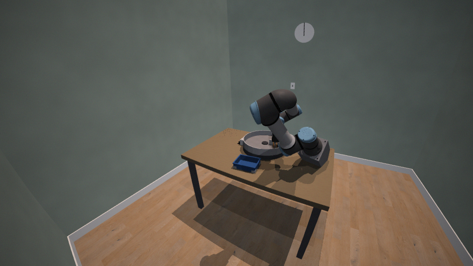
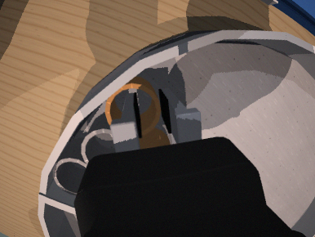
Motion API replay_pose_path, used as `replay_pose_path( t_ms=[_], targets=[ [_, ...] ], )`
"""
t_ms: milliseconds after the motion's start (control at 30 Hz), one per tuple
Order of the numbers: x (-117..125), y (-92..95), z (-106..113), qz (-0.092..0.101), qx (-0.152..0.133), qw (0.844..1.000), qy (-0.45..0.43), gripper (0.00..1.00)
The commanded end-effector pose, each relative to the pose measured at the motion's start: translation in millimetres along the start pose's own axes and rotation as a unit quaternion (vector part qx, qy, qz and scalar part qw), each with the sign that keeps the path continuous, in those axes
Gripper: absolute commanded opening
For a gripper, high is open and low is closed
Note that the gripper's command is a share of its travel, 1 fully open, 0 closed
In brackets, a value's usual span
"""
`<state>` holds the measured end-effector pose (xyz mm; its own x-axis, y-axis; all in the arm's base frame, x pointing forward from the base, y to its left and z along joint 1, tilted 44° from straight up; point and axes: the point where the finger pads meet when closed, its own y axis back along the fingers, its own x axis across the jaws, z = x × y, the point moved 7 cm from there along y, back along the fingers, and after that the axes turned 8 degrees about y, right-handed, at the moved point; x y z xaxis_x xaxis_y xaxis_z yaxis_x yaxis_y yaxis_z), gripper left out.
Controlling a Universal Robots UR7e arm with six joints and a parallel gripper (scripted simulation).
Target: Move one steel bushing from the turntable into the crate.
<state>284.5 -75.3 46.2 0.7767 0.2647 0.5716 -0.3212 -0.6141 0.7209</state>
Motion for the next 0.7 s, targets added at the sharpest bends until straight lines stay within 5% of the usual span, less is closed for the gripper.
replay_pose_path(
  t_ms=[0, 667],
  targets=[
    [0.5, -3.3, -2.6, 0.001, 0.003, 1.000, -0.001, 0.45],
    [0.6, -5.0, -3.1, 0.001, 0.006, 1.000, -0.001, 0.45]
  ],
)
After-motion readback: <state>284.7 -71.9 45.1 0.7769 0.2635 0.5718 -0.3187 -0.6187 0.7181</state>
